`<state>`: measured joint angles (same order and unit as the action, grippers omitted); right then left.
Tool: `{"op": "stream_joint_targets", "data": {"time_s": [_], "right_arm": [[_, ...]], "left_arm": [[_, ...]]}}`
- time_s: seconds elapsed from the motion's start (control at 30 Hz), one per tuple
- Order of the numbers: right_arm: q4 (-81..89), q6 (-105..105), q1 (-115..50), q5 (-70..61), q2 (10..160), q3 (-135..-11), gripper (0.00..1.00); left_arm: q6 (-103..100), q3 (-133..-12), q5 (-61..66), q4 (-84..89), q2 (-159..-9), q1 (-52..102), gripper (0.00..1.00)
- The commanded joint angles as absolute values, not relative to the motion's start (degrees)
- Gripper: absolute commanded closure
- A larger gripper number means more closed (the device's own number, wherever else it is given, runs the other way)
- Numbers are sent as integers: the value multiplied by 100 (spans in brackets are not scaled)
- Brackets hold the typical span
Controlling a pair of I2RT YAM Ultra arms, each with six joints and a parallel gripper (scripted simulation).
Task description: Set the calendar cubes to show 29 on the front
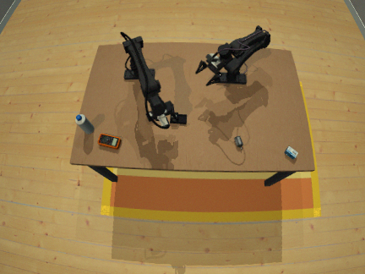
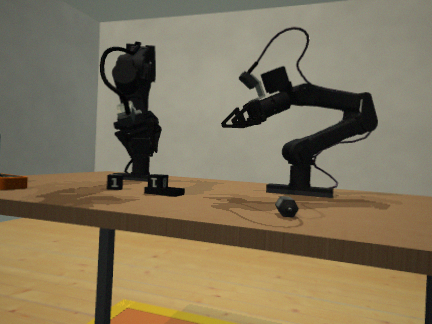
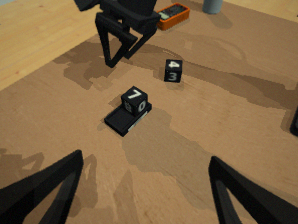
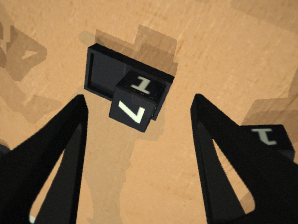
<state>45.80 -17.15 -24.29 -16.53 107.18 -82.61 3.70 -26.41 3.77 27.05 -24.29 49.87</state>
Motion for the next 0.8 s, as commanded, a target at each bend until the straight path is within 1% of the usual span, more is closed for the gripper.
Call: {"op": "stream_joint_targets", "data": {"time_s": [0.0, 0.1, 0.17, 0.67, 0.77], "right_arm": [[4761, -565, -2600, -1725, 10775, -8584, 36], [4870, 76, -2719, -1694, 10864, -8697, 36], [4870, 76, -2719, -1694, 10864, -8697, 36], [5847, 3396, -3252, -953, 11311, -9313, 36], [5981, 3629, -3282, -852, 11364, -9393, 36]], "left_arm": [[382, -2824, 422, 2685, -2370, 4963, 0], [382, -2824, 422, 2685, -2370, 4963, 0], [382, -2824, 422, 2685, -2370, 4963, 0], [382, -2824, 422, 2685, -2370, 4963, 0], [382, -2824, 422, 2685, -2370, 4963, 0]]}}
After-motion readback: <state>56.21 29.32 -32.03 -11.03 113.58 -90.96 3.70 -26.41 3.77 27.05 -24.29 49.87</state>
